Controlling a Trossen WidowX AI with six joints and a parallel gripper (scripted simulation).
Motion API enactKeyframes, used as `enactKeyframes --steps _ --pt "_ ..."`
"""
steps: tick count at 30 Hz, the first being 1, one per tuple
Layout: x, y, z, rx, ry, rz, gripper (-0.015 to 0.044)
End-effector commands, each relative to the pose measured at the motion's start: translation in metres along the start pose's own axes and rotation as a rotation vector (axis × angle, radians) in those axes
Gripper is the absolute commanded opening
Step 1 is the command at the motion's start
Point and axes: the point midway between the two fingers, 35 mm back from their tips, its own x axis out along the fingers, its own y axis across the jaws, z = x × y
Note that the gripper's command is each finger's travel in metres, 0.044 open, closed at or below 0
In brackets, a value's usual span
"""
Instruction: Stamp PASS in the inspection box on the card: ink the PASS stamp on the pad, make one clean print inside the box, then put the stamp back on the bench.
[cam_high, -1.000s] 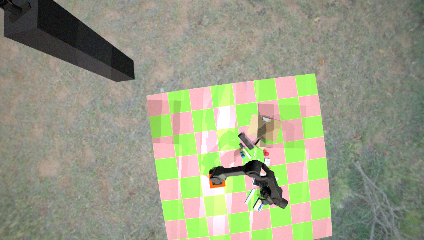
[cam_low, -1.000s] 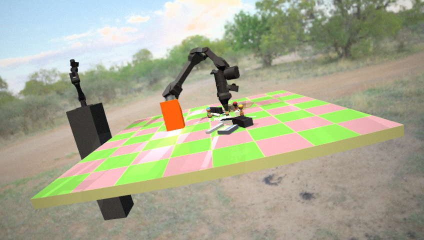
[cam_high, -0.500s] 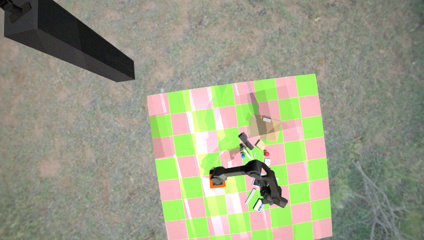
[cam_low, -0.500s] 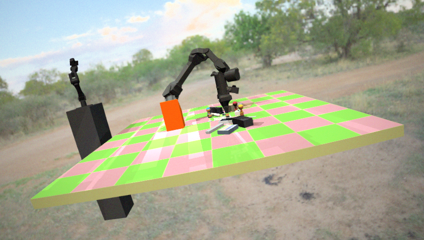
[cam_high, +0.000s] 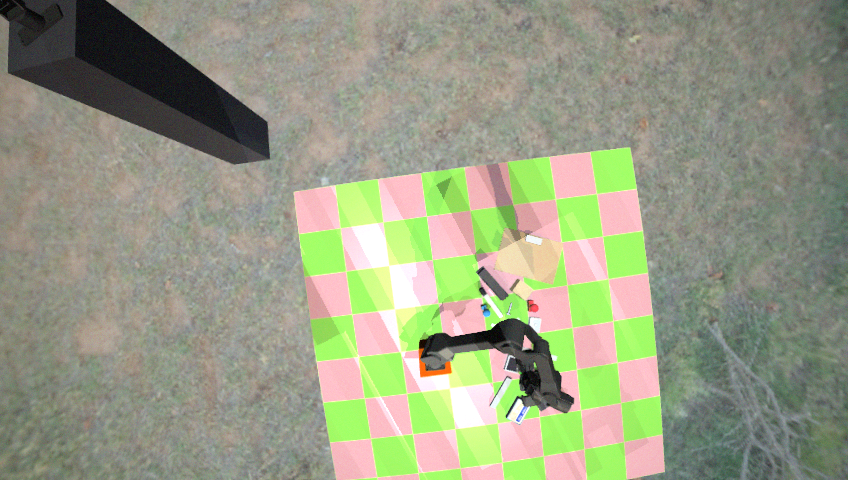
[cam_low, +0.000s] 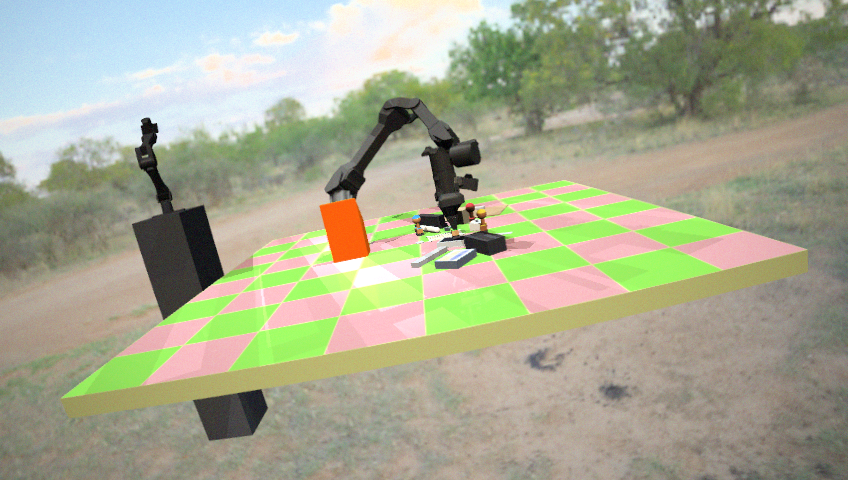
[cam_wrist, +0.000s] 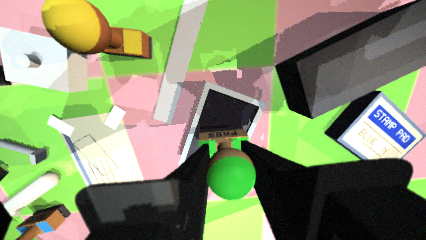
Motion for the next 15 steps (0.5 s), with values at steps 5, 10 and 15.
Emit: enactKeyframes --steps 5,10,15 --pt "0.0029 0.0009 -0.0010 0.008 0.000 0.006 0.0000" --pt "0.0039 0.0009 -0.0010 0.000 0.000 0.006 0.0000" --pt "0.0049 0.0010 -0.0010 0.000 0.000 0.006 0.0000"
